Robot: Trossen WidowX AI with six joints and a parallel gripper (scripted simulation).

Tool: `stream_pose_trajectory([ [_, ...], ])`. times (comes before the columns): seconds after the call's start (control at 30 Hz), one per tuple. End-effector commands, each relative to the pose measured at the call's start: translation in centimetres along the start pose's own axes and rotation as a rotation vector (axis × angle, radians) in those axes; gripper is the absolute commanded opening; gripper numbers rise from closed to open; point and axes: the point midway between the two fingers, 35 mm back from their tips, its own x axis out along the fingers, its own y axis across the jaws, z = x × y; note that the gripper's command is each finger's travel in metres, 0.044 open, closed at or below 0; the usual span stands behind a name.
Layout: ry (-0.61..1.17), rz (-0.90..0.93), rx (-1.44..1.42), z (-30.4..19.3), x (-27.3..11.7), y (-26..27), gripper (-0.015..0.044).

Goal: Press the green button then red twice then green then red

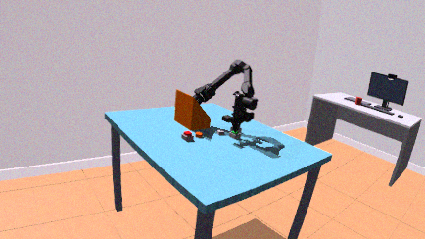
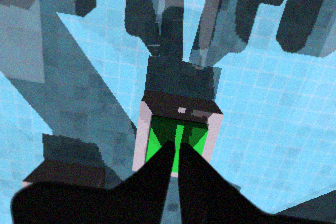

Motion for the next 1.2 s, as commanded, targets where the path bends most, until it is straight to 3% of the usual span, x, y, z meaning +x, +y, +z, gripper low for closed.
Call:
stream_pose_trajectory([
  [0.0, 0.002, 0.004, 0.005, 0.0, 0.1, 0.1, 0.002],
  [0.23, 0.0, 0.0, 0.0, 0.0, -0.3, 0.0, 0.002],
  [0.33, 0.002, 0.002, 0.004, 0.0, -3.0, 0.0, 0.002],
  [0.5, 0.002, 0.001, 0.005, 0.1, -4.3, 0.0, 0.002],
  [0.63, 0.003, 0.0, 0.005, 0.0, -9.2, 0.0, 0.002],
  [0.8, 0.002, -0.002, 0.006, 0.1, -9.5, -0.4, 0.002],
  [1.0, -0.006, -0.048, 0.016, 0.0, -10.4, -11.1, 0.002],
  [1.17, 0.001, -0.048, 0.017, -3.0, -10.6, -20.1, 0.002],
])
